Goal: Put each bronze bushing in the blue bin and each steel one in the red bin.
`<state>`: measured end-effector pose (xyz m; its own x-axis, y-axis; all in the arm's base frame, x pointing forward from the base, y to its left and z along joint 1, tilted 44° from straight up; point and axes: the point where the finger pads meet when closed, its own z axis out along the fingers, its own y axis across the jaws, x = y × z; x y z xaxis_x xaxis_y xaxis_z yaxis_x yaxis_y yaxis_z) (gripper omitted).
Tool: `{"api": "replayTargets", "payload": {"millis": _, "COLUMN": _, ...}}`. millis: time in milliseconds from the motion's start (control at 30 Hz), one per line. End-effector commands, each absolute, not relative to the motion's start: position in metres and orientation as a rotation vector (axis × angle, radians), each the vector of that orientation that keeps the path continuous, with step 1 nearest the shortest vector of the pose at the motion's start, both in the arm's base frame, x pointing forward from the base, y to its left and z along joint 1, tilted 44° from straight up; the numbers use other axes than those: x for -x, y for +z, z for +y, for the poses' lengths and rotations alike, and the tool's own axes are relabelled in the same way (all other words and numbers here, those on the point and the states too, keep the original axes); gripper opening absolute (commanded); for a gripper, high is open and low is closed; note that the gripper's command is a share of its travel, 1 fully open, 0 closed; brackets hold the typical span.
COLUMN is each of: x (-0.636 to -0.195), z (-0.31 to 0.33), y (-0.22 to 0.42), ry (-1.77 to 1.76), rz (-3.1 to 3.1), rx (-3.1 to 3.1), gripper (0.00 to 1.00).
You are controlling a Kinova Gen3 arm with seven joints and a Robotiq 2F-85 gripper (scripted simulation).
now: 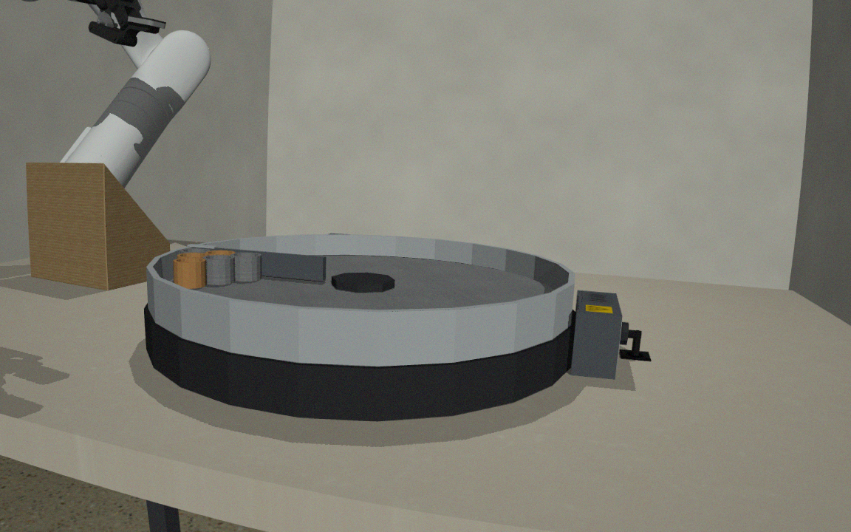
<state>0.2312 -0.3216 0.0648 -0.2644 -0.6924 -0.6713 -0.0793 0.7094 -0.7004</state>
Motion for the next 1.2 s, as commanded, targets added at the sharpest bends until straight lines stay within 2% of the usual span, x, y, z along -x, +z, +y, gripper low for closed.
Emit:
{"api": "replayTargets", "payload": {"millis": 0, "x": -0.245, "z": -0.307, "y": 0.088, "ry": -0.664, "rz": 1.756, "rx": 0.62, "gripper": 1.0}}
{"api": "replayTargets", "payload": {"millis": 167, "x": -0.258, "z": -0.297, "y": 0.105, "ry": -0.664, "rz": 1.756, "rx": 0.62, "gripper": 1.0}}
{"api": "replayTargets", "payload": {"millis": 333, "x": -0.288, "z": -0.271, "y": 0.147, "ry": -0.664, "rz": 1.756, "rx": 0.62, "gripper": 1.0}}
{"api": "replayTargets", "payload": {"millis": 500, "x": -0.288, "z": -0.271, "y": 0.147, "ry": -0.664, "rz": 1.756, "rx": 0.62, "gripper": 1.0}}
{"api": "replayTargets", "payload": {"millis": 667, "x": -0.318, "z": -0.245, "y": 0.189, "ry": -0.664, "rz": 1.756, "rx": 0.619, "gripper": 1.0}}
{"api": "replayTargets", "payload": {"millis": 800, "x": -0.318, "z": -0.245, "y": 0.19, "ry": -0.664, "rz": 1.756, "rx": 0.62, "gripper": 1.0}}
{"api": "replayTargets", "payload": {"millis": 933, "x": -0.342, "z": -0.224, "y": 0.223, "ry": -0.664, "rz": 1.756, "rx": 0.62, "gripper": 1.0}}
{"api": "replayTargets", "payload": {"millis": 1167, "x": -0.354, "z": -0.214, "y": 0.24, "ry": -0.664, "rz": 1.756, "rx": 0.62, "gripper": 1.0}}
